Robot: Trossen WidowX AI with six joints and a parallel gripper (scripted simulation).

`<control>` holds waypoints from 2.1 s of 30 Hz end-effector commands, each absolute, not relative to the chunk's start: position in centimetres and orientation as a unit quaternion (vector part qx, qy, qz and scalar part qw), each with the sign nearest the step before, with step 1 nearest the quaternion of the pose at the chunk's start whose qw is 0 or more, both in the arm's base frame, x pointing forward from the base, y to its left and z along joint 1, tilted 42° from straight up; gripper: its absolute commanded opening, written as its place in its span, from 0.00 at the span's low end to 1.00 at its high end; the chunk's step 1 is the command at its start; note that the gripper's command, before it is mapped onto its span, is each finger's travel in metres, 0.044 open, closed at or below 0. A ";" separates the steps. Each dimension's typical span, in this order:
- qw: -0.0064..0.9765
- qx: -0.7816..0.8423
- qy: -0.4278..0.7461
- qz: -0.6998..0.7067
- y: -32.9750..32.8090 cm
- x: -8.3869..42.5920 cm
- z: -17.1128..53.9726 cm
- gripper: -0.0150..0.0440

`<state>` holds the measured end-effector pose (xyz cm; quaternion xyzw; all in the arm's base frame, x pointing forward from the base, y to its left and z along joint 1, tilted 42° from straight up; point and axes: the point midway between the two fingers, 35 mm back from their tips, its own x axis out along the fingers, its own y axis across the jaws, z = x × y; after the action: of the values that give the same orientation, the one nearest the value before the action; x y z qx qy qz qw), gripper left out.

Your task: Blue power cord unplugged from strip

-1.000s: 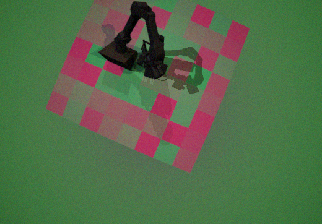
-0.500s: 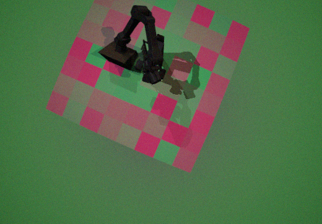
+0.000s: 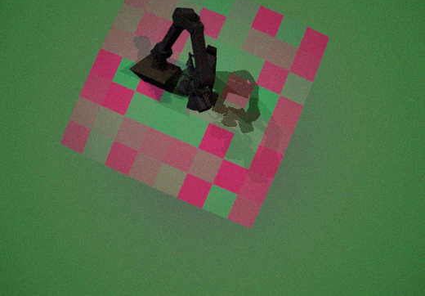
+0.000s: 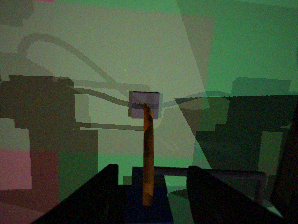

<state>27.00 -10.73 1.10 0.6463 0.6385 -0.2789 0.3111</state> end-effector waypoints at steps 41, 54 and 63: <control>0.307 0.649 0.638 -0.279 -7.7 26.6 4.5 0.53; 0.307 0.649 0.638 -0.278 -6.9 26.6 3.6 0.53; 0.311 0.647 0.638 -0.279 -7.2 26.7 3.7 0.36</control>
<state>26.68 -7.17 3.67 0.6471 0.6378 -0.2789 0.3109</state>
